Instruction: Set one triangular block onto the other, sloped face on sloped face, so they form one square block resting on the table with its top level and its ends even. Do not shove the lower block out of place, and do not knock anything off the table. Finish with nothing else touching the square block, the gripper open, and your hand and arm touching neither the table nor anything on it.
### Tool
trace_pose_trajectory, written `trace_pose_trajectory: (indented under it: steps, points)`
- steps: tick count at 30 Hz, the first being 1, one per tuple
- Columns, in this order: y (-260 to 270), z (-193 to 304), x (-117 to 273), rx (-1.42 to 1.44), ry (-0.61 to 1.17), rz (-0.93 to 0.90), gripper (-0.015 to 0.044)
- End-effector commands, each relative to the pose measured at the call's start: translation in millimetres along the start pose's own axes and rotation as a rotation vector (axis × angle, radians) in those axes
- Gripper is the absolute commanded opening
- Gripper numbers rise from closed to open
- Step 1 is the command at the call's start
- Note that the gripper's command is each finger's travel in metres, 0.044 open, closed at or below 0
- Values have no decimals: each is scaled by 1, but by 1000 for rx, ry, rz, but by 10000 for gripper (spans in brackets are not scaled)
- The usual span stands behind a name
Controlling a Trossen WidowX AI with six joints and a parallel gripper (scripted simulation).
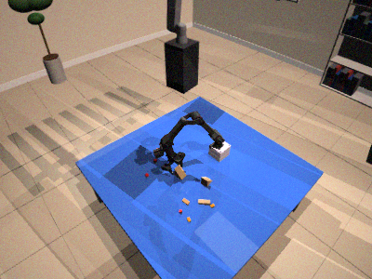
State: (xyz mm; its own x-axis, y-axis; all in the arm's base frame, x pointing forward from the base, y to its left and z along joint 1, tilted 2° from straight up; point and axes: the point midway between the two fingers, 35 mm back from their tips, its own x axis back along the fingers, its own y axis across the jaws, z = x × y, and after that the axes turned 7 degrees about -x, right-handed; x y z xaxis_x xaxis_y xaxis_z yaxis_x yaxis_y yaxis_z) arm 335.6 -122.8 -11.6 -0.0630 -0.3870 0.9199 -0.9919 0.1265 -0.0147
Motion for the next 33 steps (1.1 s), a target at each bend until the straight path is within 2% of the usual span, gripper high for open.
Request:
trace_pose_trajectory:
  steps: [1,15,22,29,33]
  points:
    - [2,0,-9,-7,-6,-6,440]
    - [5,-1,-28,-7,-7,-6,440]
    - [5,-1,-28,-7,-7,-6,256]
    - [5,-1,-28,-7,-7,-6,210]
    - [5,-1,-28,-6,-7,-6,105]
